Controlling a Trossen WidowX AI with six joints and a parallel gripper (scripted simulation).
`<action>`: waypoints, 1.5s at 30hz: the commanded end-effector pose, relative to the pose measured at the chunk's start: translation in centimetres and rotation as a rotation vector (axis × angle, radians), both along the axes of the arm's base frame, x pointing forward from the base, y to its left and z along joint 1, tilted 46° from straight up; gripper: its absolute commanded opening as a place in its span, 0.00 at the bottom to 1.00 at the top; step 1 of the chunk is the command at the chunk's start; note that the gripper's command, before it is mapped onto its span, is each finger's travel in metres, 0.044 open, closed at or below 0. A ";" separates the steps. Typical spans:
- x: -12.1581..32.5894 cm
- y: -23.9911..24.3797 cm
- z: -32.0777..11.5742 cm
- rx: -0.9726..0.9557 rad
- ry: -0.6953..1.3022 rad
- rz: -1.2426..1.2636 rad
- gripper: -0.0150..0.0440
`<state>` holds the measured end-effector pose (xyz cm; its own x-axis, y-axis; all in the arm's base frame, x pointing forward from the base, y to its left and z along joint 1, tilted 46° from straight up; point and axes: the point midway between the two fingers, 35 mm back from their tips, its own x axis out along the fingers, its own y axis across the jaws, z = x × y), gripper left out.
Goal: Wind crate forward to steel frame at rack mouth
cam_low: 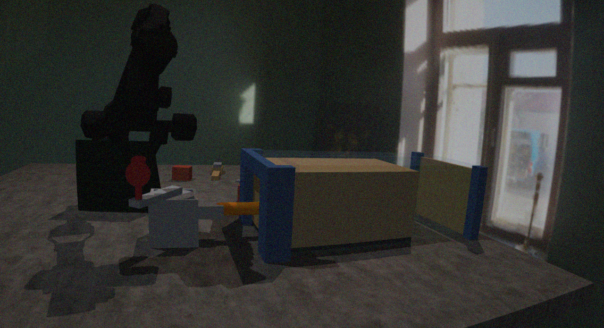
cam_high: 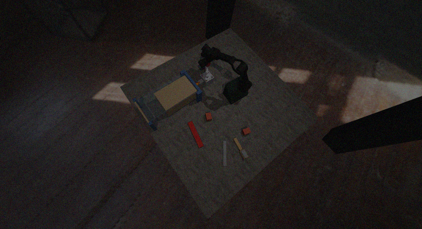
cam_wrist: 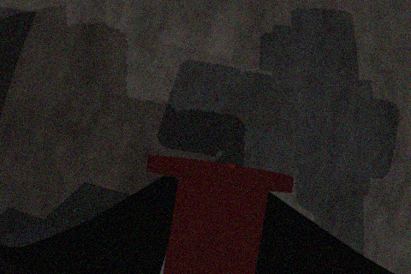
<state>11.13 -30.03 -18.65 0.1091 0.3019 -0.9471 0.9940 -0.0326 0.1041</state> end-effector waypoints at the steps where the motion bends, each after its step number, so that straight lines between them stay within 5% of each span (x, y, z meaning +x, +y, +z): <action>1: 0.0 0.0 0.0 -0.001 0.000 0.000 0.39; 15: 0.0 0.0 0.0 -0.001 0.000 0.000 1.00; 27: -0.8 -4.4 4.7 0.000 0.002 -0.001 1.00; 45: -1.4 -4.3 9.5 0.028 -0.007 -0.004 1.00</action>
